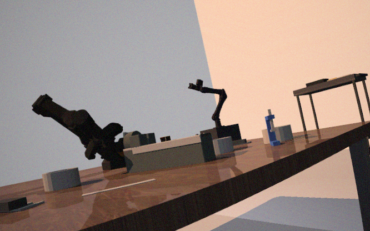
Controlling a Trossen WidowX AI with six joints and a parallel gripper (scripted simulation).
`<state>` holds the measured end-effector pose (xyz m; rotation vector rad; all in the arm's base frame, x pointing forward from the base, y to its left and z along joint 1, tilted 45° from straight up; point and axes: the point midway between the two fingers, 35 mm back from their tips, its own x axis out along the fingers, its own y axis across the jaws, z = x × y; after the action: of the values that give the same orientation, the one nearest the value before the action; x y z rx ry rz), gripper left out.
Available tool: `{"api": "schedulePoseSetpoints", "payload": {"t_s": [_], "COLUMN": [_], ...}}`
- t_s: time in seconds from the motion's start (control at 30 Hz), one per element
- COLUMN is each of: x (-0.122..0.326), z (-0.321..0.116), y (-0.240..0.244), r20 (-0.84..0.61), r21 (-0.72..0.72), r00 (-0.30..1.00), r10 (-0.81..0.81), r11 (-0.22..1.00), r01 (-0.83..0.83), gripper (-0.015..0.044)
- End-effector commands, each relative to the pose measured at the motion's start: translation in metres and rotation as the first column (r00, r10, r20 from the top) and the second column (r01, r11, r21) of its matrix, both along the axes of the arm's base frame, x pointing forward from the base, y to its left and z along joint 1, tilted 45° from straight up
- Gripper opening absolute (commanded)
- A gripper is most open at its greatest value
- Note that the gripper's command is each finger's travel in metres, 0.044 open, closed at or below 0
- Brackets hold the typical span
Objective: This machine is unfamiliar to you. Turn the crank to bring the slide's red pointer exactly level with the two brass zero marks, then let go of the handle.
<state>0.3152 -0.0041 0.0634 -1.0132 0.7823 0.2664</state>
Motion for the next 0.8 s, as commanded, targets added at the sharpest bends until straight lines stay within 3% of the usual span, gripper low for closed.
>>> {"api": "schedulePoseSetpoints", "payload": {"t_s": [0.0,0.77], "x": [-0.0048,-0.0079], "z": [-0.0070,-0.0092], "y": [0.0036,0.0071], "r20": [-0.023,-0.023], "r21": [0.006,0.006], "r00": [1.000,1.000], "r10": [0.012,0.012], "r11": [1.000,1.000], "r01": [-0.012,-0.012], "gripper": [0.0000,0.0000]}}
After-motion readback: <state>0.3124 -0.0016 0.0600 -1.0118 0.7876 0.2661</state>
